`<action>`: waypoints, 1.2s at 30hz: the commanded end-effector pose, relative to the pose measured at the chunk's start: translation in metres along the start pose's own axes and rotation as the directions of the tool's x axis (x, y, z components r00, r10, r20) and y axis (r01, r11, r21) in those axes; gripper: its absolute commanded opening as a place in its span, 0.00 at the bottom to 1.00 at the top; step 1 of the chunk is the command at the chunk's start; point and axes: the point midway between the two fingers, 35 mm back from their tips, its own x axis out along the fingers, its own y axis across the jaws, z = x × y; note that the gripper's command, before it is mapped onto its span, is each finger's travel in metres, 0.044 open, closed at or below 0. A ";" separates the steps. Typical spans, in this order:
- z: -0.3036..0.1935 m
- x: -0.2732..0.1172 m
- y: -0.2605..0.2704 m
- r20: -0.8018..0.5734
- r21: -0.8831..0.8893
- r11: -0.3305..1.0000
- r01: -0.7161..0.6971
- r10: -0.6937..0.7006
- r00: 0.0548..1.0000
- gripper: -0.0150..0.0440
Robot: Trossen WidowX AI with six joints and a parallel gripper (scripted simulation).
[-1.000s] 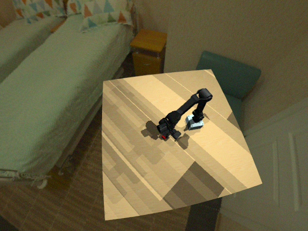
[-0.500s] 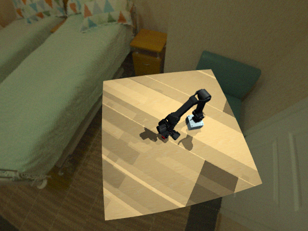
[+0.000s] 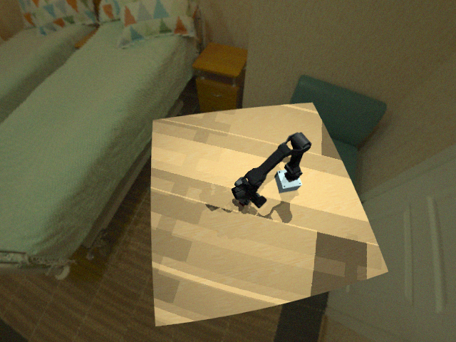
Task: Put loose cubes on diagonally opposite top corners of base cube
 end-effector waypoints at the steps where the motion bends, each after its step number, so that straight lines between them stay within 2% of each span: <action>1: 0.000 0.002 0.000 -0.002 -0.004 1.000 0.003 -0.003 1.000 0.43; 14: 0.000 0.002 0.000 -0.002 -0.004 1.000 0.003 -0.003 1.000 0.43; 18: 0.000 0.002 0.000 -0.002 -0.004 1.000 0.003 -0.003 1.000 0.60; 36: 0.000 -0.019 0.000 0.000 0.000 1.000 0.000 0.000 1.000 0.60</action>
